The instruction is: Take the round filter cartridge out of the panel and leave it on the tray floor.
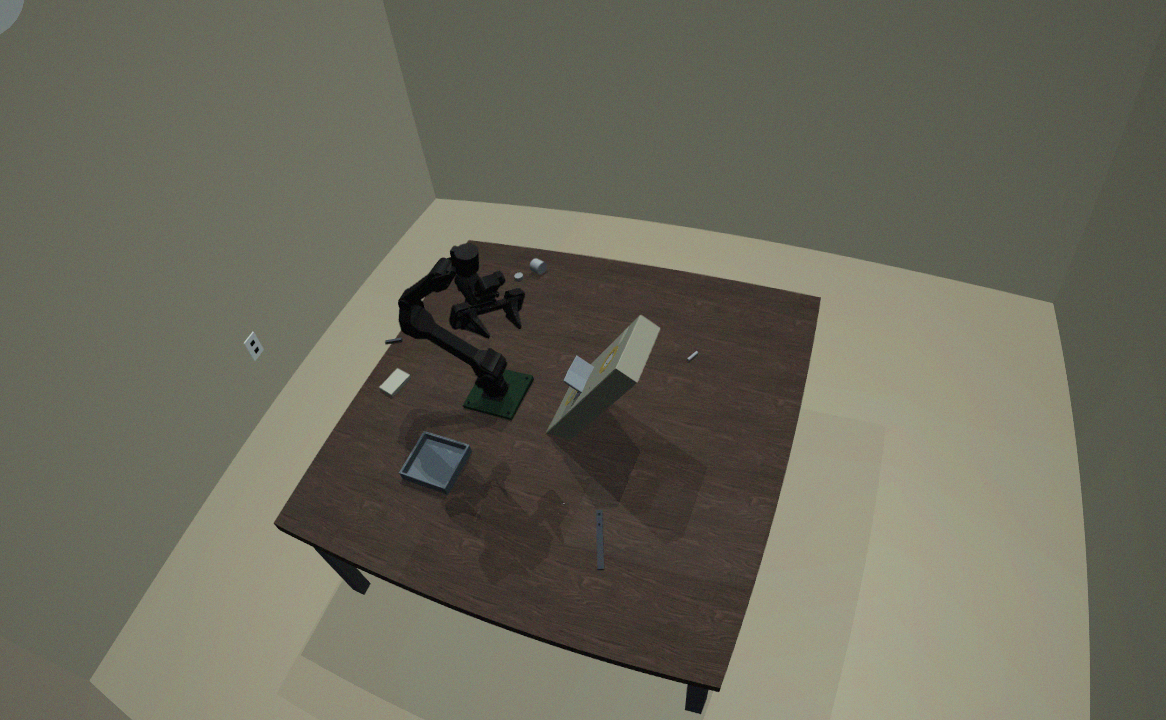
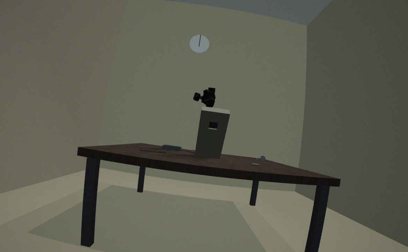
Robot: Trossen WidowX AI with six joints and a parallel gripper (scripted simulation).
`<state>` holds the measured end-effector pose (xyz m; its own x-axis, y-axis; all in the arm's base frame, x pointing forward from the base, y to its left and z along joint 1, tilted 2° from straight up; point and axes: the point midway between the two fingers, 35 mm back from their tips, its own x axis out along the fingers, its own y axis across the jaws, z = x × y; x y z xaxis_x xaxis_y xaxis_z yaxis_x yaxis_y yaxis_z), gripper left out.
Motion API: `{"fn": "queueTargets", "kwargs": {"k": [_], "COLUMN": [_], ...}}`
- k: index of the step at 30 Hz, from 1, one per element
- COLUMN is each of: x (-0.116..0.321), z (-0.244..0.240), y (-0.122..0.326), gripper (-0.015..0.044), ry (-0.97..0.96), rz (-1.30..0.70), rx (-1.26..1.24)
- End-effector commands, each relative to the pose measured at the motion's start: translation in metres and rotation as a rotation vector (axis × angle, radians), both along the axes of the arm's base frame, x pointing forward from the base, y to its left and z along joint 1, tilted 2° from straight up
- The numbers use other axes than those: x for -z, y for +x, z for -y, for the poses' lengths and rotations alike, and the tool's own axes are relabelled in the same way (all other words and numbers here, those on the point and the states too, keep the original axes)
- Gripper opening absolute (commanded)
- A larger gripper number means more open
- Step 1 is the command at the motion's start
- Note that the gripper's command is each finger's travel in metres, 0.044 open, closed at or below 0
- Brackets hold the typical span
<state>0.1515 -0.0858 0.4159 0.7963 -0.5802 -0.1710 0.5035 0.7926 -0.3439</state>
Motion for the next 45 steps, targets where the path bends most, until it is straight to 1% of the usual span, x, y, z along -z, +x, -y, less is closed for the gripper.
{"fn": "queueTargets", "kwargs": {"k": [1,4,11,14,16,30,45], "x": [0.001,0.017,0.081,0.111,0.117,0.118,0.130], "z": [-0.001,-0.016,-0.069,-0.092,-0.097,-0.097,-0.097], "y": [0.002,0.034,0.111,0.133,0.137,0.138,0.158], "gripper": [0.0374,0.0295,0.0111,0.0106,0.0106,0.0106,0.0106], "ry": [0.010,0.152,0.652,0.870,0.918,0.918,0.918], "rz": [0.001,0.013,-0.030,-0.078,-0.091,-0.091,-0.089], "rx": [-0.006,-0.079,-0.217,-0.225,-0.223,-0.223,-0.224]}}
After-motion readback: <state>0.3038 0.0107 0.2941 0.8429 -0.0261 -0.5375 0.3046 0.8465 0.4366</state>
